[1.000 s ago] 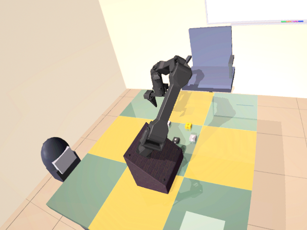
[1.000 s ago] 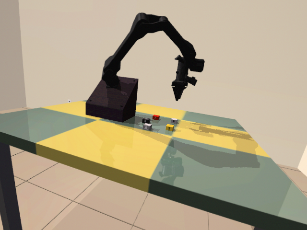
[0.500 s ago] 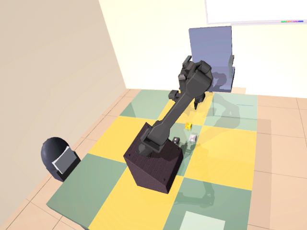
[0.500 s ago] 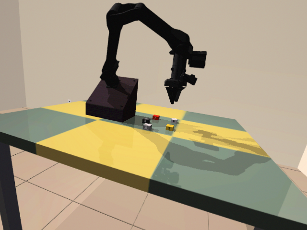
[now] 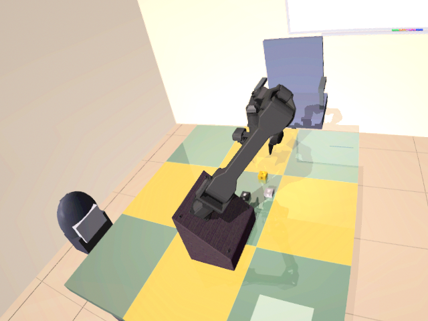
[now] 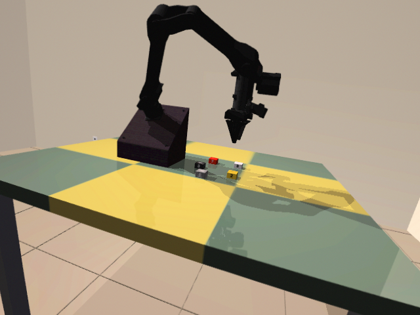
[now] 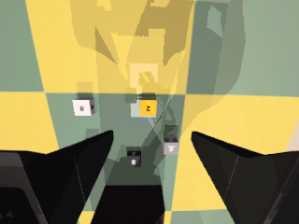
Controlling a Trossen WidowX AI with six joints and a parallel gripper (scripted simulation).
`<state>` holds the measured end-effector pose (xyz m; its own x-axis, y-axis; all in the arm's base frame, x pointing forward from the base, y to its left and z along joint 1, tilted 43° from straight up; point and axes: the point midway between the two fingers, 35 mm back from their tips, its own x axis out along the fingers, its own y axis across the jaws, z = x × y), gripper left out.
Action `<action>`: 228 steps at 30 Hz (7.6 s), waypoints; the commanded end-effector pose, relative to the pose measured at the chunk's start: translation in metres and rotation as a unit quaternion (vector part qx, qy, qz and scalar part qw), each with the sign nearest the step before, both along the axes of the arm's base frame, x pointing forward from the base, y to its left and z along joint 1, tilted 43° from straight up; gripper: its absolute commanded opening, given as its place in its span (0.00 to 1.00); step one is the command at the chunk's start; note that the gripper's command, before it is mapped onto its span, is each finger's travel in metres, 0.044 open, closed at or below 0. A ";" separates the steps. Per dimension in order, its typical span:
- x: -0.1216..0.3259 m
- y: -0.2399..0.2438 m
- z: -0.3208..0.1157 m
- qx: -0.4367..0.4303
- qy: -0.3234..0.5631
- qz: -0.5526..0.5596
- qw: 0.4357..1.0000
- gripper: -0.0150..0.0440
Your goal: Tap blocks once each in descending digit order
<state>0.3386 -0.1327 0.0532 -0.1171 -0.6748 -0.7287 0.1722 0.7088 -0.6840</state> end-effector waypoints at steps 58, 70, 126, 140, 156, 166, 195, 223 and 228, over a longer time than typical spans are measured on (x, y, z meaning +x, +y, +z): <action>0.016 0.034 -0.168 0.002 0.000 0.001 1.000 0.29; 0.014 0.025 -0.178 0.001 0.000 0.001 1.000 0.29; -0.089 0.057 -0.156 0.003 0.004 0.001 1.000 0.29; -0.092 0.042 -0.172 0.002 0.004 0.001 1.000 0.29; -0.088 0.060 -0.153 0.003 0.004 0.001 1.000 0.29; -0.078 0.115 -0.094 0.005 0.003 0.001 1.000 0.29; -0.118 -0.070 -0.029 -0.002 0.006 0.001 1.000 0.29; -0.122 -0.090 -0.050 -0.003 0.006 0.001 1.000 0.29; -0.118 -0.072 -0.030 -0.003 0.005 0.001 1.000 0.29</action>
